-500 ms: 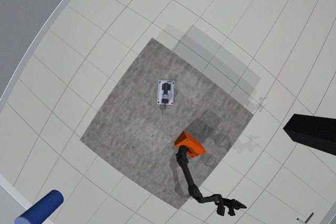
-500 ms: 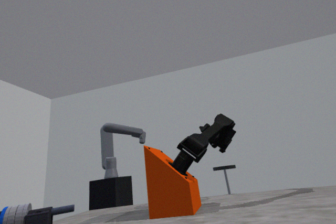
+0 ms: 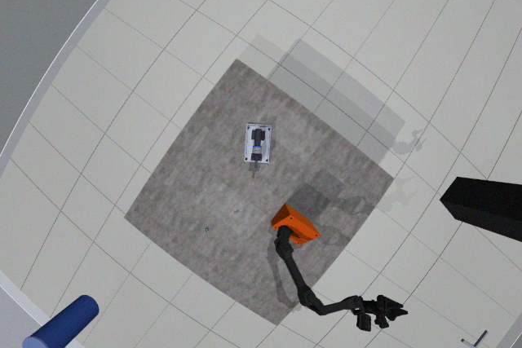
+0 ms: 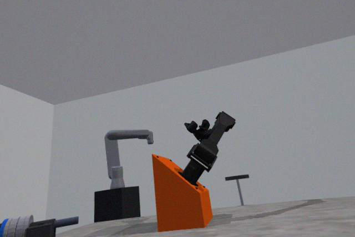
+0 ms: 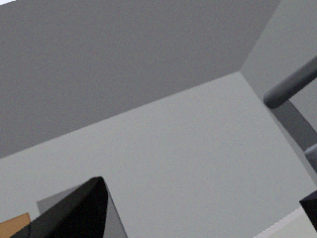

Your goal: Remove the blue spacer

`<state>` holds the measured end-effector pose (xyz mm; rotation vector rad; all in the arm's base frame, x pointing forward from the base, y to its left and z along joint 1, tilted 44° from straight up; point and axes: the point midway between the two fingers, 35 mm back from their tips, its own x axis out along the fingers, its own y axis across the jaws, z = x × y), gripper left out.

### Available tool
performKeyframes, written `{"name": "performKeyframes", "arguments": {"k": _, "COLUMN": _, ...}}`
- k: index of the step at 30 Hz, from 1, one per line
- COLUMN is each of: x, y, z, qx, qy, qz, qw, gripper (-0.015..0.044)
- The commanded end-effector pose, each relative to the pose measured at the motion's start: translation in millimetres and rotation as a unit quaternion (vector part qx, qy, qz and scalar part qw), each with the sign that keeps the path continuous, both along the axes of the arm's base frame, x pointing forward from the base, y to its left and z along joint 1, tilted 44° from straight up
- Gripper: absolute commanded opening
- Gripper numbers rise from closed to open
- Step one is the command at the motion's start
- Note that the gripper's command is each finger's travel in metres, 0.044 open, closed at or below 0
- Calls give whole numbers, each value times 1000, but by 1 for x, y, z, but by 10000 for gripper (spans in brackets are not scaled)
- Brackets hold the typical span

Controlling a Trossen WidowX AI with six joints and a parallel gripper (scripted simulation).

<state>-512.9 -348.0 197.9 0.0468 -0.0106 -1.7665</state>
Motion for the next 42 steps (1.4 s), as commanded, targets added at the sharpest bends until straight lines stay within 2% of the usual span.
{"name": "performKeyframes", "arguments": {"k": 1, "x": 45, "y": -53, "z": -20, "qx": 25, "qy": 27, "qz": 41, "qw": 998, "gripper": 440}}
{"name": "performKeyframes", "arguments": {"k": 5, "x": 90, "y": -97, "z": -34, "qx": 43, "qy": 56, "qz": 81, "qw": 994, "gripper": 440}}
{"name": "performKeyframes", "arguments": {"k": 9, "x": 135, "y": -126, "z": -44, "qx": 58, "qy": 18, "qz": 120, "qw": 991, "gripper": 440}}
{"name": "performKeyframes", "arguments": {"k": 19, "x": 270, "y": -189, "z": -81, "qx": 107, "qy": 118, "qz": 224, "qw": 962, "gripper": 440}}
{"name": "performKeyframes", "arguments": {"k": 23, "x": 315, "y": -199, "z": -93, "qx": 121, "qy": 153, "qz": 257, "qw": 946, "gripper": 440}}
{"name": "performKeyframes", "arguments": {"k": 31, "x": 438, "y": -214, "z": -123, "qx": 135, "qy": 243, "qz": 354, "qw": 893, "gripper": 440}}
{"name": "performKeyframes", "arguments": {"k": 42, "x": 604, "y": -185, "z": -164, "qx": 129, "qy": 371, "qz": 484, "qw": 782, "gripper": 440}}
